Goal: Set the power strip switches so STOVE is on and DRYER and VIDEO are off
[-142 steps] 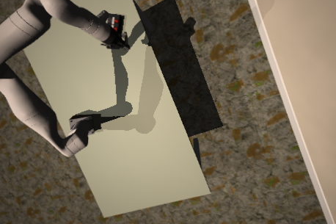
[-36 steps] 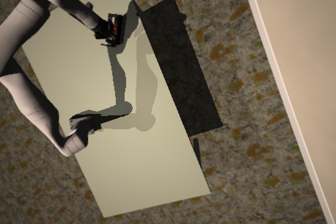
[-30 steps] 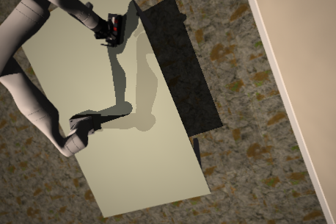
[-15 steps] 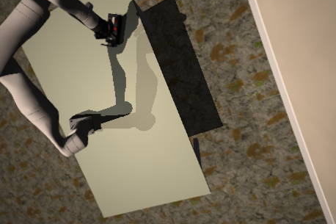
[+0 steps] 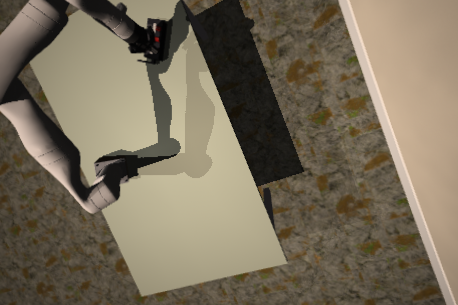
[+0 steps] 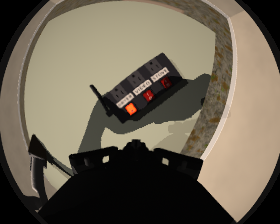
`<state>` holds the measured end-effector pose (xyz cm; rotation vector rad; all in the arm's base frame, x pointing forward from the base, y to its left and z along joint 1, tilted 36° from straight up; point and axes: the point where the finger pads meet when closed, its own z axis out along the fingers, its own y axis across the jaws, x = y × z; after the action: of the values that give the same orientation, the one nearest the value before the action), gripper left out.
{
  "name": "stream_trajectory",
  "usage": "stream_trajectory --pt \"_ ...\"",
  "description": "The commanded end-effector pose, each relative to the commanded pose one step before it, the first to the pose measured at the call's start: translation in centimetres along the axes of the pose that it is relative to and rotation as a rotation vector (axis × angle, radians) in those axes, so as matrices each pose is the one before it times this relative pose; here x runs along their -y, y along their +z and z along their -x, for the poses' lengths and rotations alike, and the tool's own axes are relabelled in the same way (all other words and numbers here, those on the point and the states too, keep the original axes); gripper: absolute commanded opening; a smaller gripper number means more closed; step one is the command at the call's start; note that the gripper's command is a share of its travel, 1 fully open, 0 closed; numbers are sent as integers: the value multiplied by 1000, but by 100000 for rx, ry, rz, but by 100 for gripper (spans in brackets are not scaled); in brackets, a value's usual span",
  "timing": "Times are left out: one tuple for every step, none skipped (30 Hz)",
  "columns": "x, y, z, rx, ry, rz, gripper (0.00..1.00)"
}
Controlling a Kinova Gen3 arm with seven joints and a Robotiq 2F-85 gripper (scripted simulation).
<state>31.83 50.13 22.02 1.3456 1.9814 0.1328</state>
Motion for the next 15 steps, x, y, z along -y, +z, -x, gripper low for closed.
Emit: stream_trajectory --pt "-27 -115 -9 -153 4 134 0" --pt "0 0 0 0 0 0 0" --pt "0 0 0 0 0 0 0" --pt "0 0 0 0 0 0 0" --pt "0 0 0 0 0 0 0" --pt "0 0 0 0 0 0 0" --pt "-3 55 -14 0 0 -1 0" --pt "0 0 0 0 0 0 0" --pt "-15 309 -79 2 2 -3 0" --pt "0 0 0 0 0 0 0" --pt "0 0 0 0 0 0 0" --pt "0 0 0 0 0 0 0" --pt "0 0 0 0 0 0 0" --pt "0 0 0 0 0 0 0" --pt "-29 636 -158 8 10 -8 0"
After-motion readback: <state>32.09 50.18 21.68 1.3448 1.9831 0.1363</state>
